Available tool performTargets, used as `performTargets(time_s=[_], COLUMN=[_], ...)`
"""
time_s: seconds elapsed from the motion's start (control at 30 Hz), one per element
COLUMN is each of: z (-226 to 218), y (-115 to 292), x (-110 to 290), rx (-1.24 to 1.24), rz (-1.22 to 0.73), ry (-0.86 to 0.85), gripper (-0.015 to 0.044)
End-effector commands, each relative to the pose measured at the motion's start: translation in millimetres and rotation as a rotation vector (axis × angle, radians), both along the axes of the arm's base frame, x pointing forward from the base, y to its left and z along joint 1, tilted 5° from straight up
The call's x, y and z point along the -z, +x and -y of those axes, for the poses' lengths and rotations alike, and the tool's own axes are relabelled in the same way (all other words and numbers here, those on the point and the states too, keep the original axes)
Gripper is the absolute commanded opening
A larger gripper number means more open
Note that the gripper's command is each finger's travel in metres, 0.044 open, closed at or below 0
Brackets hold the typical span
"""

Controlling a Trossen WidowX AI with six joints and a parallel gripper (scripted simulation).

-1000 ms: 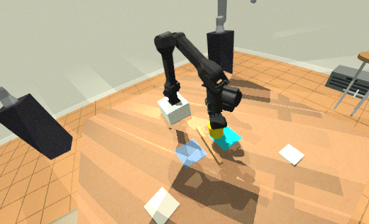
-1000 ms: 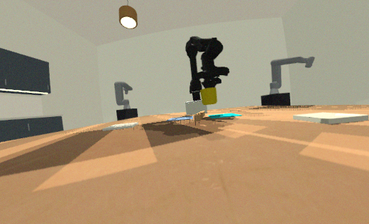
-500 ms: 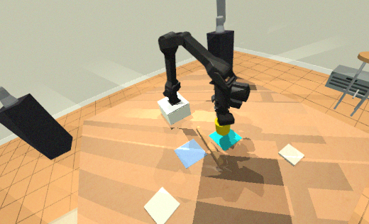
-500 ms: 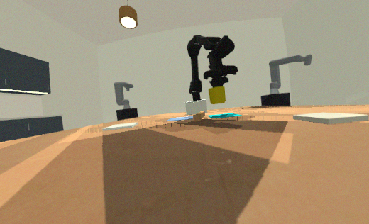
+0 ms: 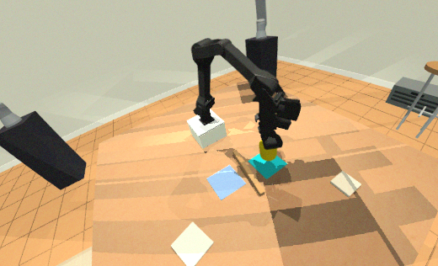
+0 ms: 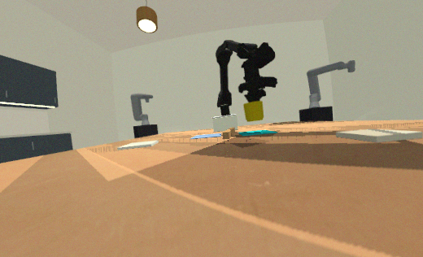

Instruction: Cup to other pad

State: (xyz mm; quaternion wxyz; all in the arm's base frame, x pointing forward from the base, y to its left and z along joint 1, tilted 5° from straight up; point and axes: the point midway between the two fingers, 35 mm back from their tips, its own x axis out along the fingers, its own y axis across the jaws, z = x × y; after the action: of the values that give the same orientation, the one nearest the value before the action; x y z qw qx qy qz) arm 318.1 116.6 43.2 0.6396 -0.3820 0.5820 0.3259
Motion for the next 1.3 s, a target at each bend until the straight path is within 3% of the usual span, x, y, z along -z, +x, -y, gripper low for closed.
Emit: performTargets(time_s=[0.0,0.53,1.23,1.27], z=[0.9,1.2,0.3,0.3], y=[-0.5,1.5,1.8,1.8], x=[12.7,40.2,37.5,37.5], rx=[0.005,0.005,0.003,0.003], rz=[-0.012,-0.012,-0.008,-0.008], ry=[-0.01,-0.01,-0.003,-0.003], gripper=[0.0,0.0,0.0,0.0026])
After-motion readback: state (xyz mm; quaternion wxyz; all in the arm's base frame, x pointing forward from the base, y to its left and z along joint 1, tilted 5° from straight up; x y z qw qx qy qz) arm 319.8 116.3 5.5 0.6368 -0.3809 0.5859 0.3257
